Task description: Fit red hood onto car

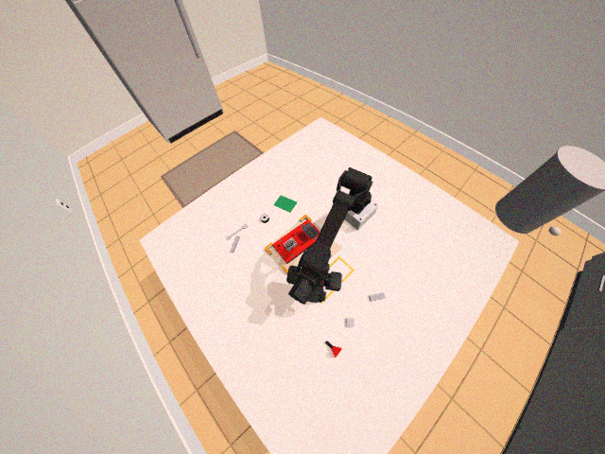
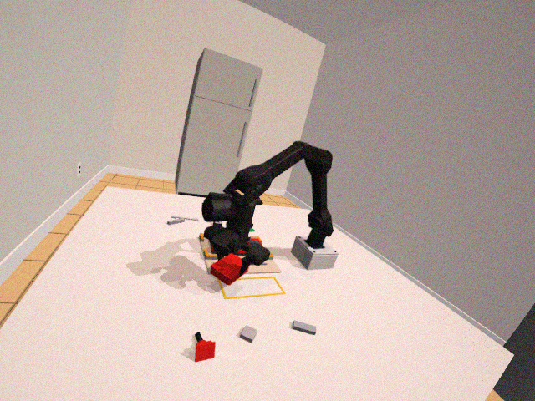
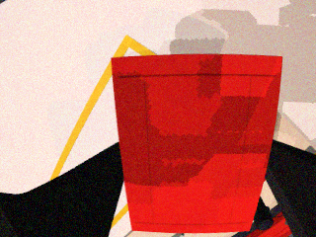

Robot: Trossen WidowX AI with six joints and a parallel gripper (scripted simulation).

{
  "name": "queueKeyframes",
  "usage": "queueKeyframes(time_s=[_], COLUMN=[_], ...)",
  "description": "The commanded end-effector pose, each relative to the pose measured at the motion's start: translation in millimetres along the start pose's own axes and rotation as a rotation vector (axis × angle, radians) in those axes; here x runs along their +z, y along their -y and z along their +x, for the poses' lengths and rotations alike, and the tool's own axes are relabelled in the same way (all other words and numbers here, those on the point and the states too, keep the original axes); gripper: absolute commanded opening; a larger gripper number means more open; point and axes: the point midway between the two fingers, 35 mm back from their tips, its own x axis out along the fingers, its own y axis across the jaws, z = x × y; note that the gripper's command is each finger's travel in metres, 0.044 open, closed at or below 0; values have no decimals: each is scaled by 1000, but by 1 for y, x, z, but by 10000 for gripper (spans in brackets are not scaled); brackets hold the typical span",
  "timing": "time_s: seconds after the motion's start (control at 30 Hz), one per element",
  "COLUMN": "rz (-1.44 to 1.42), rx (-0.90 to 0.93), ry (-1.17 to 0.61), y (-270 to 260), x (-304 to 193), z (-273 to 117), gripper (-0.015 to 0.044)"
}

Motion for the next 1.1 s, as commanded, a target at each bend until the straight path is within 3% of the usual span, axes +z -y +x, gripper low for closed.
queueKeyframes(time_s=[0.0,0.53,1.07], rz=[-2,-2,190], rx=[-6,-6,-2], ry=[12,12,20], y=[1,1,48], x=[3,2,-38], z=[-16,-58,-57], gripper=[0,0,0])
